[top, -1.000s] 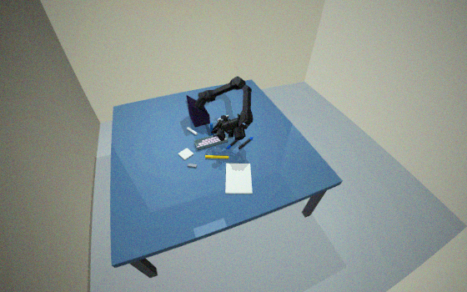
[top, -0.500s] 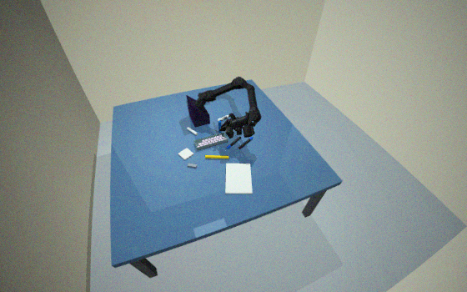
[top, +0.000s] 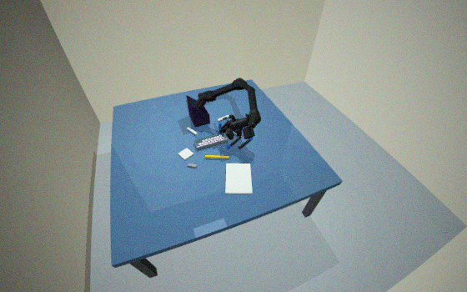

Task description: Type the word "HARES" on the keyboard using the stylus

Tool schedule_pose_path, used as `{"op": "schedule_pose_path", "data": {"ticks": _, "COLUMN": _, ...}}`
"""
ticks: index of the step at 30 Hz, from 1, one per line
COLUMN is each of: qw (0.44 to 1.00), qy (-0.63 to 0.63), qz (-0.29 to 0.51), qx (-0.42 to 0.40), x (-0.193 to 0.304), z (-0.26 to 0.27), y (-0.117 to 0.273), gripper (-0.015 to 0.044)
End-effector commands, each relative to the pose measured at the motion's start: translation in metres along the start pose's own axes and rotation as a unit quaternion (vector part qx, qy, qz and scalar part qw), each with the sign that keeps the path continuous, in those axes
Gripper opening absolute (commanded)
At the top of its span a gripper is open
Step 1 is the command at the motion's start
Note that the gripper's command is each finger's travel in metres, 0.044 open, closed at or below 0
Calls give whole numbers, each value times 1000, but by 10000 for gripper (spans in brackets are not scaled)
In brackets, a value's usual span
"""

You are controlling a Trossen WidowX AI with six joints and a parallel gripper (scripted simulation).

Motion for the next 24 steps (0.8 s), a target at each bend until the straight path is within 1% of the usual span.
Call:
{"op": "schedule_pose_path", "data": {"ticks": 1, "qw": 1000, "qy": -3, "qz": -2, "qx": -1, "x": -1, "z": 0, "y": 0, "gripper": 81}}
{"op": "schedule_pose_path", "data": {"ticks": 24, "qw": 1000, "qy": -3, "qz": -2, "qx": -1, "x": -9, "z": 1, "y": -5, "gripper": 81}}
Point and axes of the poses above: the point midway between the two fingers, 35 mm back from their tips, its own y axis back along the fingers, its own z axis across the jaws, x = y × z, the point moved 8 cm from there along y, back along the fingers, and after that the axes turned 3 degrees about -y, right-handed, at the moved point
